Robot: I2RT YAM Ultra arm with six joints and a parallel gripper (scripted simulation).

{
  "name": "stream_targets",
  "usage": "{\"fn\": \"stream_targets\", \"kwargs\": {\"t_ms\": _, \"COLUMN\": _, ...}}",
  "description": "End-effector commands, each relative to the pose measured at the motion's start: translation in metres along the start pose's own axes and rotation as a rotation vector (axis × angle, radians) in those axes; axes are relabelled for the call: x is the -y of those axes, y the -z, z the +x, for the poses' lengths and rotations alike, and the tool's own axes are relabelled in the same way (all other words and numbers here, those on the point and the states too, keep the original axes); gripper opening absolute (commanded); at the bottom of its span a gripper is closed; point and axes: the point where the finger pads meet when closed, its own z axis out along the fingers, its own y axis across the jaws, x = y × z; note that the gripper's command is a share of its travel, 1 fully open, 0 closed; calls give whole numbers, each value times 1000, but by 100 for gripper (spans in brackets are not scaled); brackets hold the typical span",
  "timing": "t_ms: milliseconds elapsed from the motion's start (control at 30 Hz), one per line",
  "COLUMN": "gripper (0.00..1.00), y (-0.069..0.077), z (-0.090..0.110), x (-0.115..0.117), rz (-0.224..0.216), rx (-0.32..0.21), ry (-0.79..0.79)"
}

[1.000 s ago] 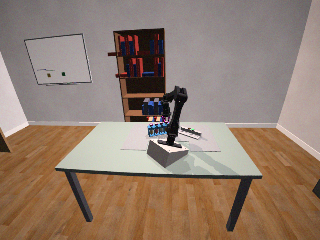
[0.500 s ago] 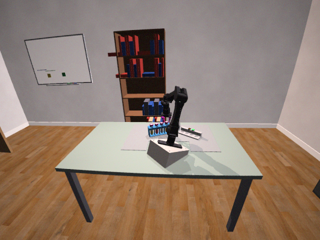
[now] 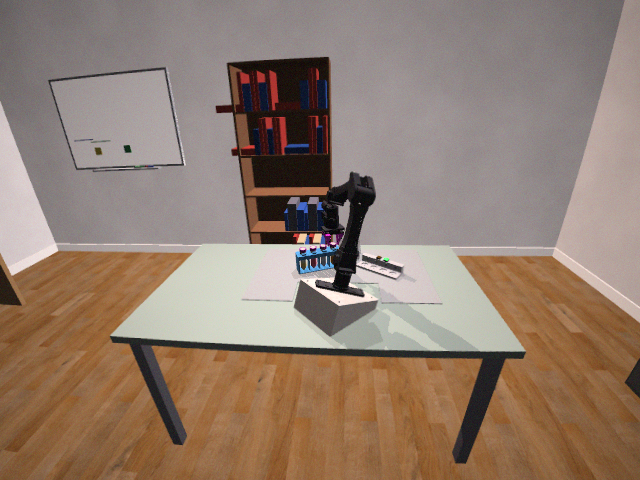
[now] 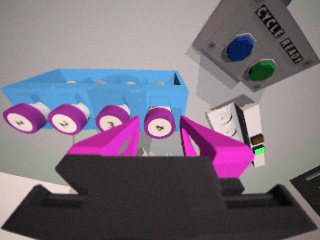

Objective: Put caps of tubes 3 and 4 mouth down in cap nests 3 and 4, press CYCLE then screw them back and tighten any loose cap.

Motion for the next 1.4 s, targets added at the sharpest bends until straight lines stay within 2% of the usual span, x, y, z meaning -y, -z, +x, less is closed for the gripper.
{"fn": "stream_targets", "kwargs": {"t_ms": 0, "gripper": 49, "y": 5, "z": -4, "x": 1, "rz": 2, "rx": 18, "ry": 173}}
{"fn": "stream_targets", "kwargs": {"t_ms": 367, "gripper": 49, "y": 5, "z": -2, "x": 1, "rz": 6, "rx": 17, "ry": 613}}
{"fn": "stream_targets", "kwargs": {"t_ms": 433, "gripper": 49, "y": 5, "z": -2, "x": 1, "rz": 6, "rx": 17, "ry": 613}}
{"fn": "stream_targets", "kwargs": {"t_ms": 933, "gripper": 49, "y": 5, "z": -1, "x": 0, "rz": 11, "rx": 15, "ry": 1213}}
{"fn": "stream_targets", "kwargs": {"t_ms": 1000, "gripper": 49, "y": 5, "z": -1, "x": 0, "rz": 11, "rx": 15, "ry": 1213}}
{"fn": "stream_targets", "kwargs": {"t_ms": 1367, "gripper": 49, "y": 5, "z": -1, "x": 1, "rz": 15, "rx": 13, "ry": 1653}}
